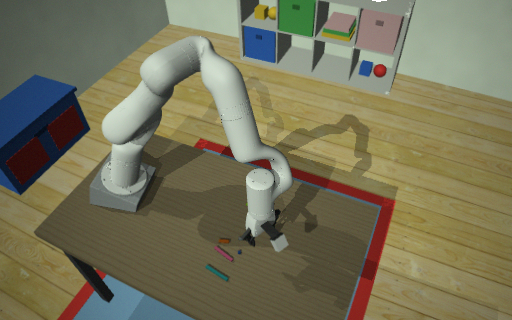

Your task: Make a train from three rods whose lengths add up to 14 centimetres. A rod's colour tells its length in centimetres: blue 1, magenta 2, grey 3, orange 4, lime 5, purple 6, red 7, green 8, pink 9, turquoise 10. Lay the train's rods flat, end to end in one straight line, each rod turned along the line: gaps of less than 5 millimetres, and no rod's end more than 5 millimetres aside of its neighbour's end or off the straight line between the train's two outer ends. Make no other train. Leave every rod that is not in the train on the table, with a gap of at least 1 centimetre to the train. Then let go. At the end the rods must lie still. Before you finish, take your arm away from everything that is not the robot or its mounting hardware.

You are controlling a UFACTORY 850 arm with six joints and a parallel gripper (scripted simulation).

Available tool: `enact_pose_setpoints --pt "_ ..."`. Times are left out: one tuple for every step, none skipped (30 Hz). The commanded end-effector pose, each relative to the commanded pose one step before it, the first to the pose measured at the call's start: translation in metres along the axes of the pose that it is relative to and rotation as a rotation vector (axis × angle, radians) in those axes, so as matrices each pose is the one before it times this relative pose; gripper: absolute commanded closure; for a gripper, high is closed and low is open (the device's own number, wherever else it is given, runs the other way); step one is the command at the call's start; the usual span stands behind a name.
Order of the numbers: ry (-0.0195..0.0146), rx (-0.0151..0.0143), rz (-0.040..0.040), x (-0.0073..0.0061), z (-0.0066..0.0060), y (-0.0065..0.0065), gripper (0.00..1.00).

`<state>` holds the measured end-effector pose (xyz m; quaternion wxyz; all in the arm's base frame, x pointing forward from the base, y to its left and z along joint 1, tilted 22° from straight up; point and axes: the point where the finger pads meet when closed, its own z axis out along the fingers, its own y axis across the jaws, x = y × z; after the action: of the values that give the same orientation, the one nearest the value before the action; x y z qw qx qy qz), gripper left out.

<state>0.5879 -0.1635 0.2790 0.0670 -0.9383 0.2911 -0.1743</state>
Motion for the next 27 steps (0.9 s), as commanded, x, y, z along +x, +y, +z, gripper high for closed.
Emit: enact_pose_setpoints --pt "0.00590 0.01516 -0.08664 -0.00501 0.00429 0.00472 0.00" --pt "-0.00011 -0.00242 -0.04501 -0.00363 0.00266 0.00256 0.00" --pt "0.00000 0.00000 0.00000 0.00000 0.00000 0.00000 0.00" --pt "-0.00023 -0.00236 -0.04179 -0.00351 0.00244 0.00224 0.00" --pt "-0.00033 -0.00226 -0.03848 -0.00335 0.00222 0.00194 0.00" --pt "0.00000 0.00000 0.00000 0.00000 0.00000 0.00000 0.00" --pt "-0.00041 -0.00213 -0.03511 -0.00315 0.00201 0.00166 0.00" --pt "0.00000 0.00000 0.00000 0.00000 0.00000 0.00000 0.00" --pt "0.00000 0.00000 0.00000 0.00000 0.00000 0.00000 0.00" --pt "-0.00046 -0.00198 -0.03170 -0.00292 0.00180 0.00140 0.00" --pt "-0.00048 -0.00180 -0.02829 -0.00266 0.00159 0.00117 0.00" --pt "-0.00049 -0.00162 -0.02491 -0.00238 0.00139 0.00097 0.00" --pt "-0.00047 -0.00142 -0.02158 -0.00210 0.00119 0.00079 0.00" --pt "-0.00044 -0.00122 -0.01835 -0.00180 0.00101 0.00063 0.00" --pt "-0.00039 -0.00102 -0.01525 -0.00151 0.00083 0.00050 0.00" --pt "-0.00033 -0.00083 -0.01231 -0.00123 0.00067 0.00038 0.00" --pt "-0.00027 -0.00065 -0.00959 -0.00097 0.00052 0.00029 0.00" --pt "-0.00021 -0.00048 -0.00712 -0.00072 0.00039 0.00021 0.00" --pt "-0.00015 -0.00034 -0.00494 -0.00050 0.00027 0.00014 0.00" --pt "-0.00009 -0.00021 -0.00310 -0.00031 0.00017 0.00009 0.00" --pt "-0.00005 -0.00011 -0.00164 -0.00017 0.00009 0.00005 0.00" --pt "-0.00002 -0.00004 -0.00062 -0.00006 0.00003 0.00002 0.00" --pt "0.00000 -0.00001 -0.00009 -0.00001 0.00000 0.00000 0.00" --pt "0.00000 0.00000 0.00000 0.00000 0.00000 0.00000 0.00" --pt "0.00000 0.00000 0.00000 0.00000 0.00000 0.00000 0.00" --pt "0.00000 0.00000 0.00000 0.00000 0.00000 0.00000 0.00" --pt "0.00000 0.00000 0.00000 0.00000 0.00000 0.00000 0.00"
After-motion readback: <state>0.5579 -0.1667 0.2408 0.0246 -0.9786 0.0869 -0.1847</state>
